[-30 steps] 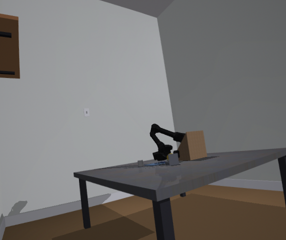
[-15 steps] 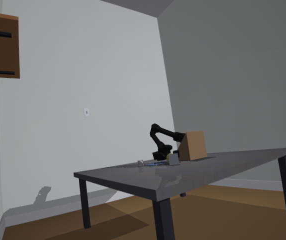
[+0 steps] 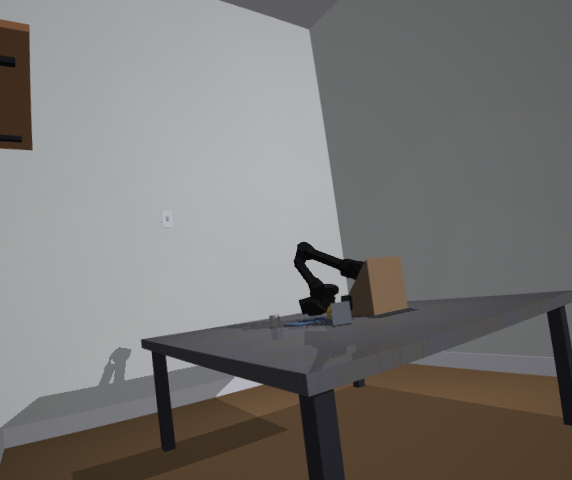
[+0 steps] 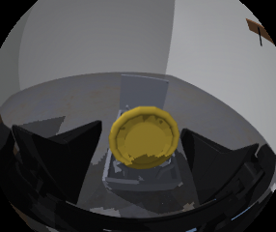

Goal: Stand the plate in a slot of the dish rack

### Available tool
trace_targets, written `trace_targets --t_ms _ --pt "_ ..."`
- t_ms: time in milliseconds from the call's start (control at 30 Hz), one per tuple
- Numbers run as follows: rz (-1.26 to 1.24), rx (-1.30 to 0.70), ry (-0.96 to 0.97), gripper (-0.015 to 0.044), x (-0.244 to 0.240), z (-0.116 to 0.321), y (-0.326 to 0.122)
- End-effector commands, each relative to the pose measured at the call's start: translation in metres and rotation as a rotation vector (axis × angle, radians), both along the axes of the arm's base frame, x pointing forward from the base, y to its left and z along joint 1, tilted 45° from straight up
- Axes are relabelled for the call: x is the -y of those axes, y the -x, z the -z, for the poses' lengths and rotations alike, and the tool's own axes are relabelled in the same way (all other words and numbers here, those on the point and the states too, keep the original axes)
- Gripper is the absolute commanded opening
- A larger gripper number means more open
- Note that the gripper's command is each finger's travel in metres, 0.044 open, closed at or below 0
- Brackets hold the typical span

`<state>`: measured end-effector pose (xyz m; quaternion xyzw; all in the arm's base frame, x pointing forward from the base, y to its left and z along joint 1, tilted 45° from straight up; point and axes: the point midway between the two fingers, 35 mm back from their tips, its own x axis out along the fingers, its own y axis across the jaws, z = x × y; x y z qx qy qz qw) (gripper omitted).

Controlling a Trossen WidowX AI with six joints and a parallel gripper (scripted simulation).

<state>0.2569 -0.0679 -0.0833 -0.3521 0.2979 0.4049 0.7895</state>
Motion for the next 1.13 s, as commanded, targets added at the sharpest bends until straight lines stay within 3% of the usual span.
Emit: trace_targets --t_ms 0,433,567,1100 --pt "0.000 0.000 0.000 0.0400 0.000 0.000 0.000" --pt "-0.005 0.007 -0.007 0.0400 -0.077 -0.087 -0.024" --pt "0.008 -0.012 -0.010 0.0400 -0.078 -0.088 -0.025" --pt "0.342 -0.430 0.022 0.0400 -0.088 -0.079 -0.012"
